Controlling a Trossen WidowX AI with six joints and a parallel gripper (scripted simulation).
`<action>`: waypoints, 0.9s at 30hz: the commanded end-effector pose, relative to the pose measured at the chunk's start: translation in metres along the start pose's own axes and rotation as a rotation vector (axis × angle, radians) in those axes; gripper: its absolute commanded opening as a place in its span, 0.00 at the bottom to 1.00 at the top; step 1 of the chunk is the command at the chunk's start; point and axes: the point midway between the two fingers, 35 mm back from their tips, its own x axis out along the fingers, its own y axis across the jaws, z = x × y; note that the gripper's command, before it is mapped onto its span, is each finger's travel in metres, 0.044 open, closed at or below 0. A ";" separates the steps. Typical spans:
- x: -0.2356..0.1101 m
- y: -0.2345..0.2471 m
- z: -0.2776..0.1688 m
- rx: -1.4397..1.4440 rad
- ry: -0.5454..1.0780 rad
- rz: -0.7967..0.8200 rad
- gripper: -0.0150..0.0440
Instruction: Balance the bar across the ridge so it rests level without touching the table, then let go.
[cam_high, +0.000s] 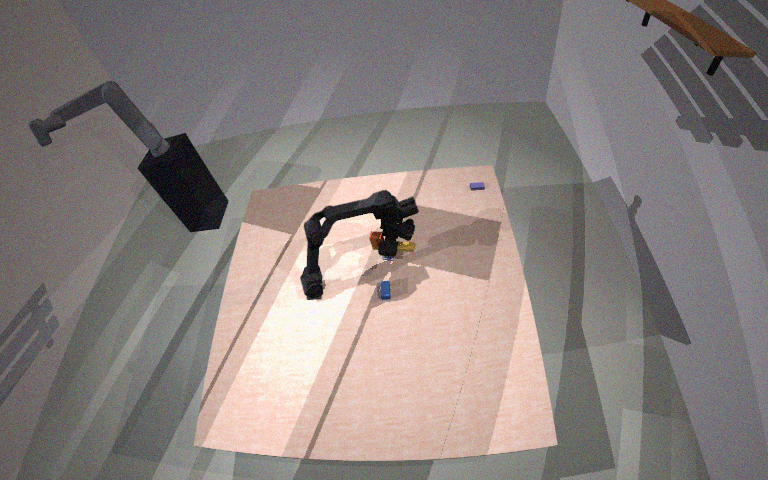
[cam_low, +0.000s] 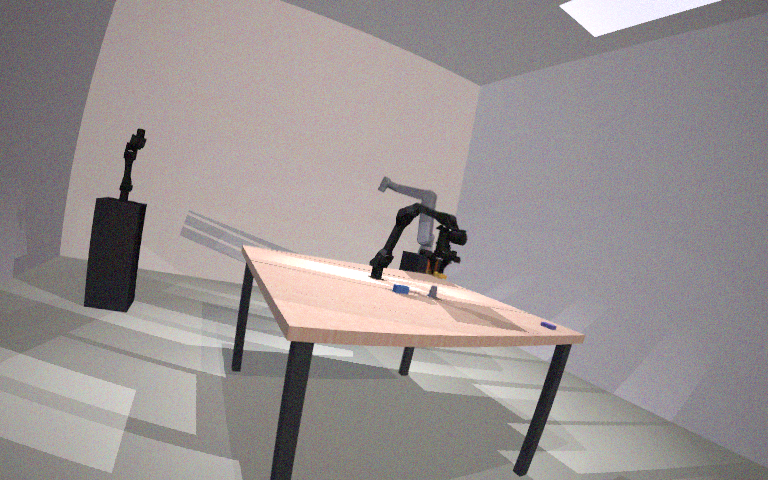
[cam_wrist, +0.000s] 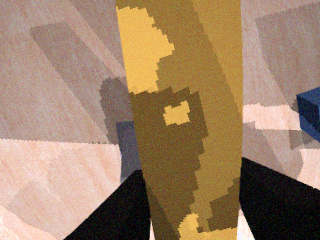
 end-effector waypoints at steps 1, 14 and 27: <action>-0.002 0.017 -0.007 0.016 -0.001 0.006 0.25; 0.009 0.027 -0.011 0.021 -0.001 0.007 0.25; 0.030 0.026 -0.010 0.021 -0.001 0.007 0.25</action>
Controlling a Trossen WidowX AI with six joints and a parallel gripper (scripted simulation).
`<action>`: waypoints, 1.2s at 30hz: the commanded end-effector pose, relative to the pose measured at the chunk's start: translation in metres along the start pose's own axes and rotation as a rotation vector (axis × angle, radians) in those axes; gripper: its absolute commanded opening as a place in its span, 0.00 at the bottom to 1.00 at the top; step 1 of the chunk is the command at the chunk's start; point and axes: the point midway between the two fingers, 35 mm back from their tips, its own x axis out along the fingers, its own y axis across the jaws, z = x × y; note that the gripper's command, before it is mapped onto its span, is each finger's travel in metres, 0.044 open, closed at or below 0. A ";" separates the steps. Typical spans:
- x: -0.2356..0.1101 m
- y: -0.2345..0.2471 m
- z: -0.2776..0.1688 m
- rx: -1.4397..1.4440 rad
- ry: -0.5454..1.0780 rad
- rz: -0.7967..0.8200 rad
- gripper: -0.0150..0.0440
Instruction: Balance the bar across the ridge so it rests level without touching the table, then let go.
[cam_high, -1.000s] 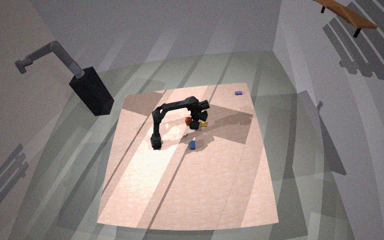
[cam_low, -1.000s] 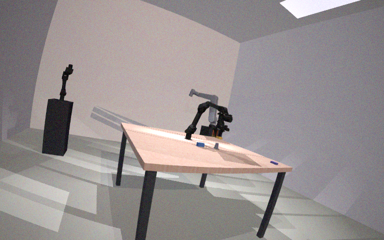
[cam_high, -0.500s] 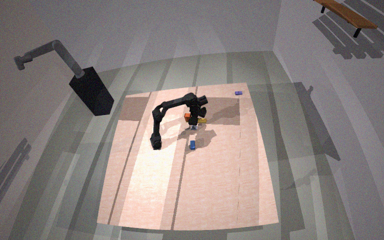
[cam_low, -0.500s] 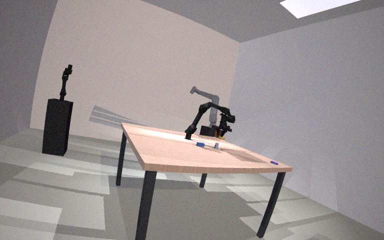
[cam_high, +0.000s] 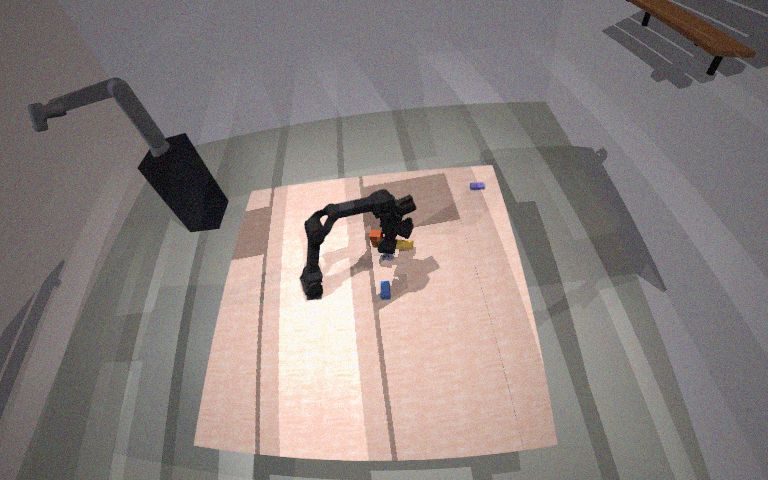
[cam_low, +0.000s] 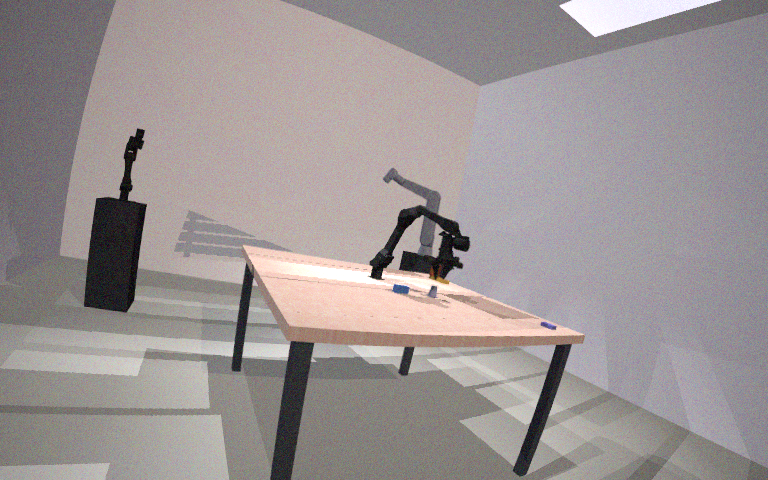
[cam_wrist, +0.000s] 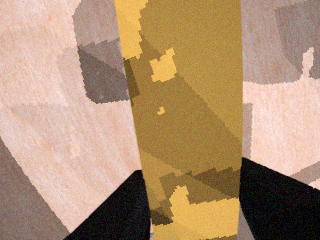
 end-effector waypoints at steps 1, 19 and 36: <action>0.007 0.000 0.000 0.006 0.001 0.004 0.25; 0.017 -0.001 -0.001 0.006 0.001 0.004 0.25; 0.019 -0.001 -0.001 0.006 0.001 0.004 0.25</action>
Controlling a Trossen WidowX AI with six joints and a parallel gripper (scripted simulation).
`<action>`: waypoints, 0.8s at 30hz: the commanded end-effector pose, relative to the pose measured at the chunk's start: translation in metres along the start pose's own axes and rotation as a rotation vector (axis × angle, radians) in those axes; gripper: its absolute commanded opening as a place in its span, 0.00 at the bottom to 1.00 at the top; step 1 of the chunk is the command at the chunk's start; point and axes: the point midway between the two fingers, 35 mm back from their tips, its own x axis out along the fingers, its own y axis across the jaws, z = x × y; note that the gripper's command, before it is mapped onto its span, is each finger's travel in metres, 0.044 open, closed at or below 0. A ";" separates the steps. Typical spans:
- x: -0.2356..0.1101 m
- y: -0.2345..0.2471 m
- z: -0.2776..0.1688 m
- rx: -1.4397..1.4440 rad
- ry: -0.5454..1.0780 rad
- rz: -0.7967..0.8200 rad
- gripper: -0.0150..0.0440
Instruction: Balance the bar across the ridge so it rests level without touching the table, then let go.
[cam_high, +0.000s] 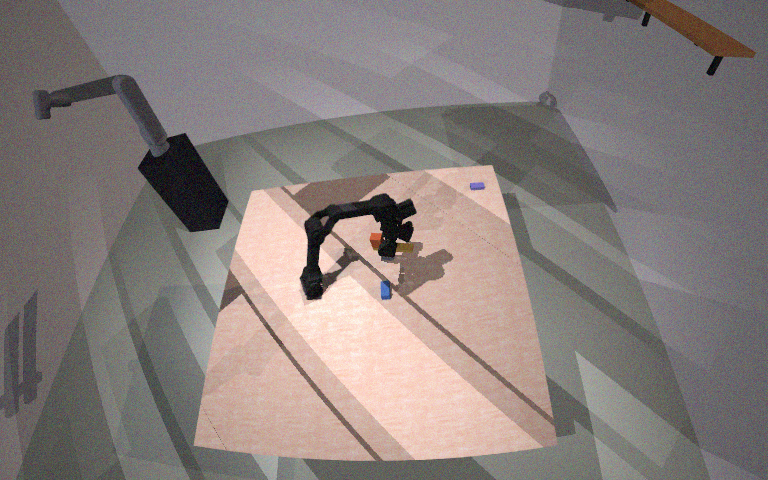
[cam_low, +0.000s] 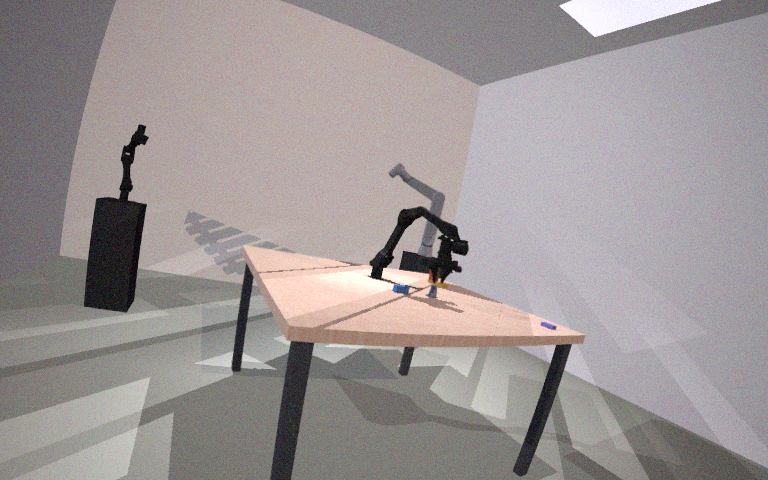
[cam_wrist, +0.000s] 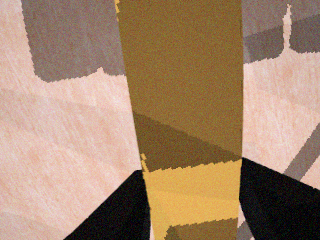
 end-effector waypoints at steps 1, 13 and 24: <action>0.000 0.001 0.000 0.003 0.001 0.004 0.25; 0.001 0.001 0.000 0.003 0.001 0.004 0.25; 0.002 0.001 0.000 0.003 0.001 0.004 0.25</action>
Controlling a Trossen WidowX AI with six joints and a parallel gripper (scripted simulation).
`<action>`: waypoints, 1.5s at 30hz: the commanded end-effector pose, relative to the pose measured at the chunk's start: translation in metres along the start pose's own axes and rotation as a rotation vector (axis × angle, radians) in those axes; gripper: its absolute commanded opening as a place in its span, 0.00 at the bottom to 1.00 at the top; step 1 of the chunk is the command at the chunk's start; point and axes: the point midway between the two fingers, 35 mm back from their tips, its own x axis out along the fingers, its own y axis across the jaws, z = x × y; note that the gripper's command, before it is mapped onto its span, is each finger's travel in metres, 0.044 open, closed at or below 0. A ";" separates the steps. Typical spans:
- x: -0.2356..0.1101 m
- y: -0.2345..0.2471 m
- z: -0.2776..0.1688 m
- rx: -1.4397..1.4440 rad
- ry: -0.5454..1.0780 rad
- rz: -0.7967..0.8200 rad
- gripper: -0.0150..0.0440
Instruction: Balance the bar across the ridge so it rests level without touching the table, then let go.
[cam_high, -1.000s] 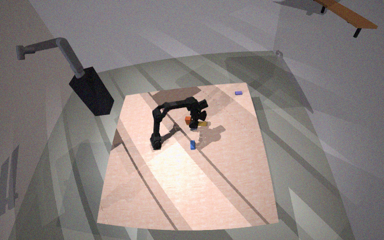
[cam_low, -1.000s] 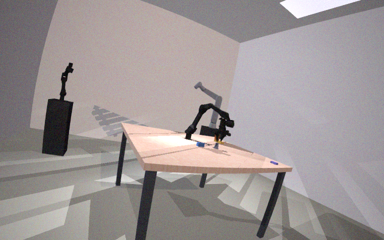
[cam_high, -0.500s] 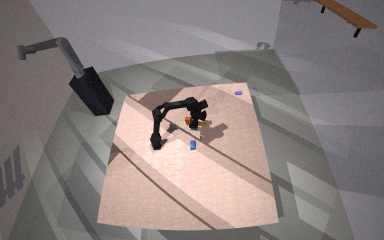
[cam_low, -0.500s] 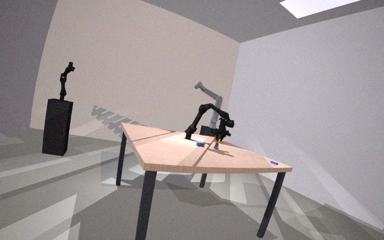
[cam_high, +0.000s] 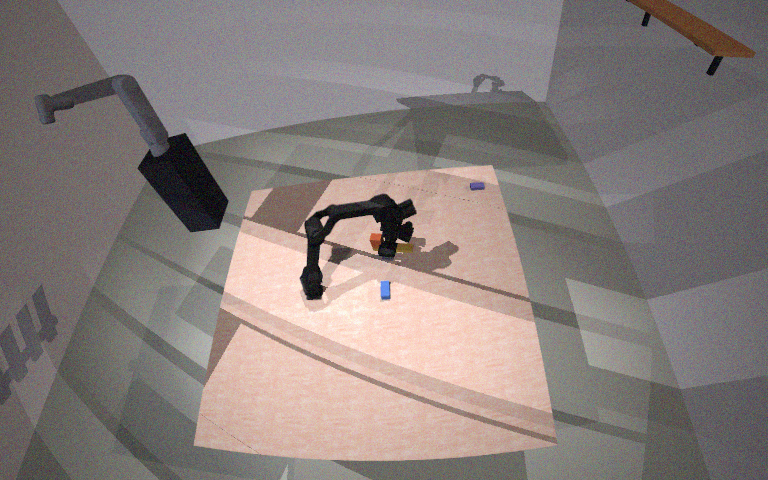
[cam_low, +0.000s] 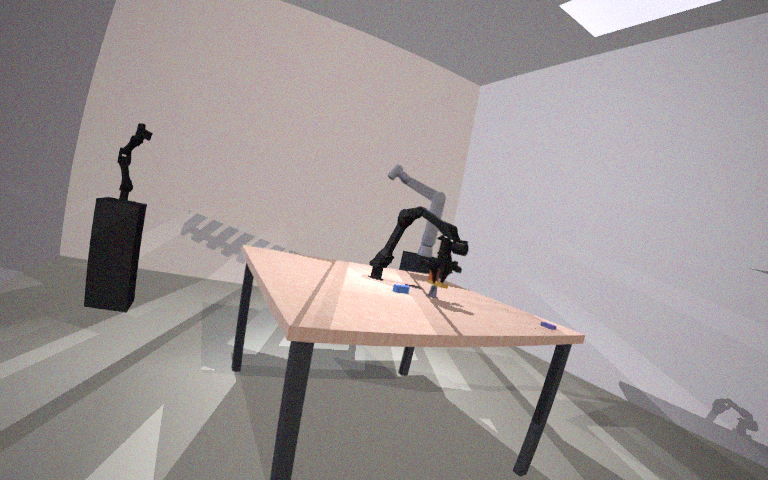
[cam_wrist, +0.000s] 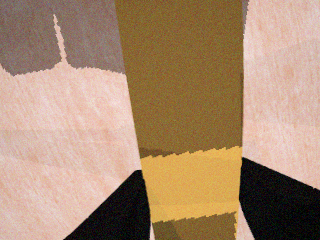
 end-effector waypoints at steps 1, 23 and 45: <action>0.000 0.001 0.000 0.003 0.001 0.004 0.25; 0.002 0.001 0.000 0.003 0.001 0.004 0.25; 0.004 0.001 -0.001 0.003 0.001 0.004 0.25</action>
